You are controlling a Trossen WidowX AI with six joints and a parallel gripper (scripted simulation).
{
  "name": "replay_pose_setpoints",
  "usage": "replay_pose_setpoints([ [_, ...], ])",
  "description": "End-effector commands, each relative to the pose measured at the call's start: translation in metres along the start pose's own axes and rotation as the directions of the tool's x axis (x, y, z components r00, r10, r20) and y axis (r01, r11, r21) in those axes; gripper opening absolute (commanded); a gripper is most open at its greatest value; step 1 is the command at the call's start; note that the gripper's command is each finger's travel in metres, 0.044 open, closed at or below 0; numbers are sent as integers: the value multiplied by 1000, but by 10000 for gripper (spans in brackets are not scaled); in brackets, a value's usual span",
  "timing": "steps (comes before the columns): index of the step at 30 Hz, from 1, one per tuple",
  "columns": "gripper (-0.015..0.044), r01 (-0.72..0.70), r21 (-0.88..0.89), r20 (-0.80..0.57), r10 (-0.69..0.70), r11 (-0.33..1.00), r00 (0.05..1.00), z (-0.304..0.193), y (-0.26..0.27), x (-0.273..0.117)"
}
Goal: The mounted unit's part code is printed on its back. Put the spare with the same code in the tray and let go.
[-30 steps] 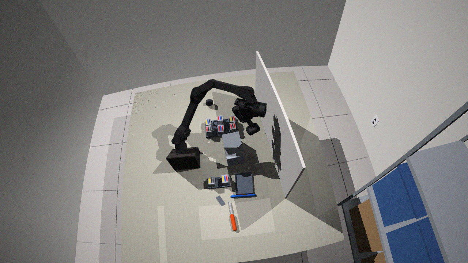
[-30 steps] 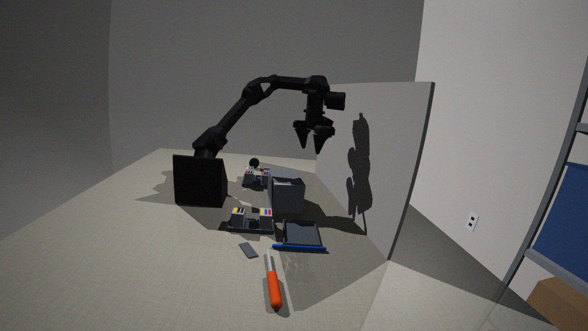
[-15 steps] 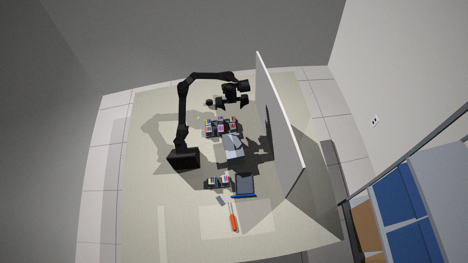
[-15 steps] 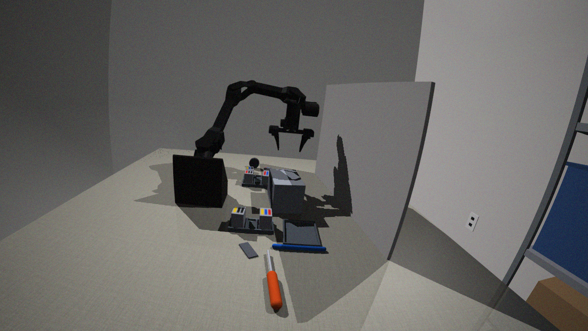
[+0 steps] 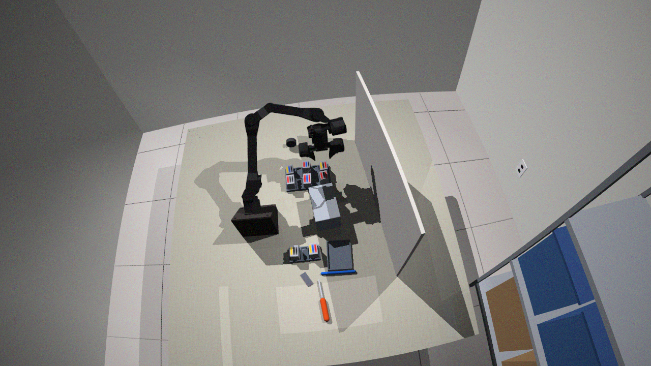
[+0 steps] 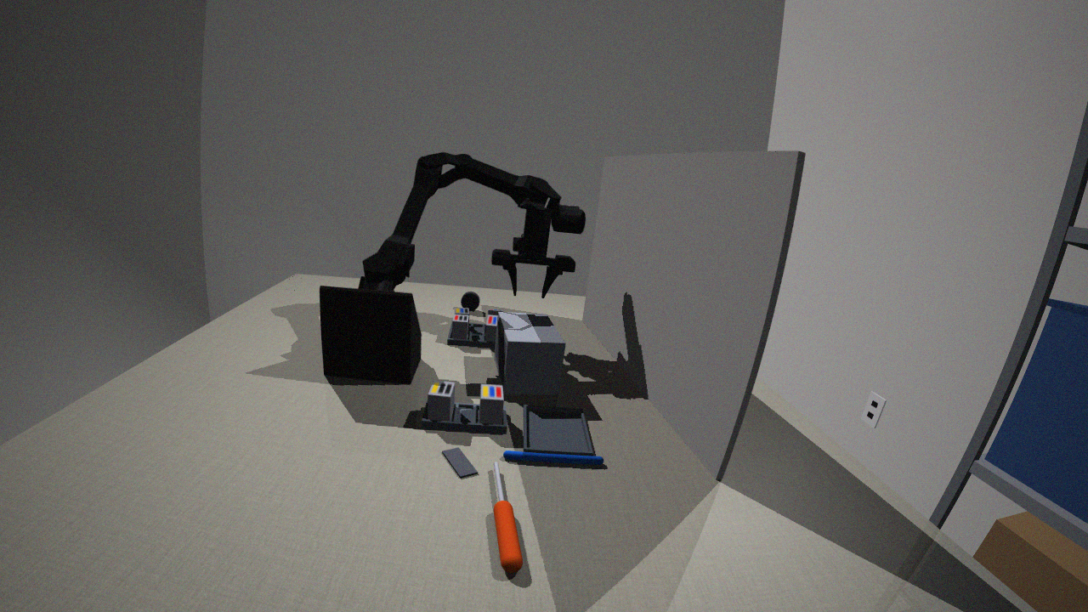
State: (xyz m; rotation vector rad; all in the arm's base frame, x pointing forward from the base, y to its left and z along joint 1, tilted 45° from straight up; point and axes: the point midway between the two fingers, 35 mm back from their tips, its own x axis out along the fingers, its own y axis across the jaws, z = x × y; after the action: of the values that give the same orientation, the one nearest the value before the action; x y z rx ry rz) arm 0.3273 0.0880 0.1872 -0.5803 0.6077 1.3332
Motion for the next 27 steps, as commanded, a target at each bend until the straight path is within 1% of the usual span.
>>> replay_pose_setpoints([
  [1, 300, 5, 1, -2, -5, 1000, 1000, 0, 0, 2],
  [27, 300, 5, 0, -4, -5, 1000, 1000, -1, -3, 40],
])
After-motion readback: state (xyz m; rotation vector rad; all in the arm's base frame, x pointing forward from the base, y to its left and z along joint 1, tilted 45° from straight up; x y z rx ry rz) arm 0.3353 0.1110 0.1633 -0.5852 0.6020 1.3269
